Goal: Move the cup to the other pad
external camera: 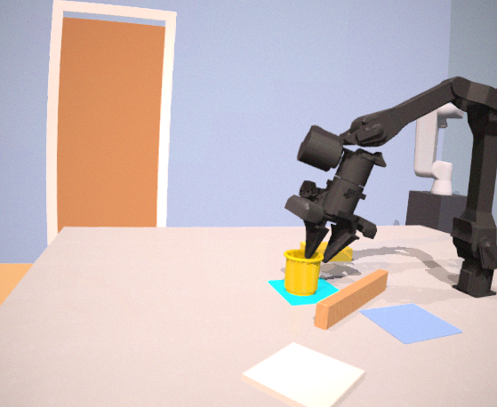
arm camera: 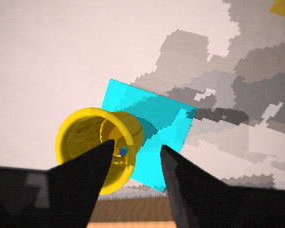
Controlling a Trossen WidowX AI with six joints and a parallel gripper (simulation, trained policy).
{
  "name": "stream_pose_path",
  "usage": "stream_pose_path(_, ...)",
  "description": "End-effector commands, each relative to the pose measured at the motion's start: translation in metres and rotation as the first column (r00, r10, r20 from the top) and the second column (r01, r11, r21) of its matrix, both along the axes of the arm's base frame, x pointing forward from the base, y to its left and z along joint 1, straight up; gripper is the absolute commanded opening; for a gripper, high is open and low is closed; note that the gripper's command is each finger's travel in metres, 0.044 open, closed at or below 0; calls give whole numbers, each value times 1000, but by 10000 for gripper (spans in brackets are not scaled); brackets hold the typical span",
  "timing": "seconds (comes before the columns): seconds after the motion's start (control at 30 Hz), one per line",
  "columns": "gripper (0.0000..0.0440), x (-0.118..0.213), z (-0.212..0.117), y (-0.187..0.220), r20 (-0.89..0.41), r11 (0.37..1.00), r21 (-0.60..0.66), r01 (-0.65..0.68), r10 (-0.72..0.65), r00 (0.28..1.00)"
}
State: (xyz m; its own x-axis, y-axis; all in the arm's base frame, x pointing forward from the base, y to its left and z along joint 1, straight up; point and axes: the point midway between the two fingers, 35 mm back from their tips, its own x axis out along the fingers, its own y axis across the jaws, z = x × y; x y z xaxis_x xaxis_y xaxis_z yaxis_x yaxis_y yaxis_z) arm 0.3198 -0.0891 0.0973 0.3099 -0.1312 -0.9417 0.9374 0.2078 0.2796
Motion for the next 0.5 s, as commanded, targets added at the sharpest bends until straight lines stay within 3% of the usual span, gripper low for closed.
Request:
stream_pose_path(0.0, 216, -4, 10, 0, 19, 1000, 11, 0, 0, 1000)
stream_pose_path(0.27, 247, -9, 40, -4, 76, 1000, 16, 12, -13, 997)
stream_pose_path(0.33, 269, -10, 49, -6, 93, 1000, 12, 14, -15, 996)
stream_pose_path(0.47, 355, -11, 63, -11, 117, 1000, 10, 25, -26, 993)
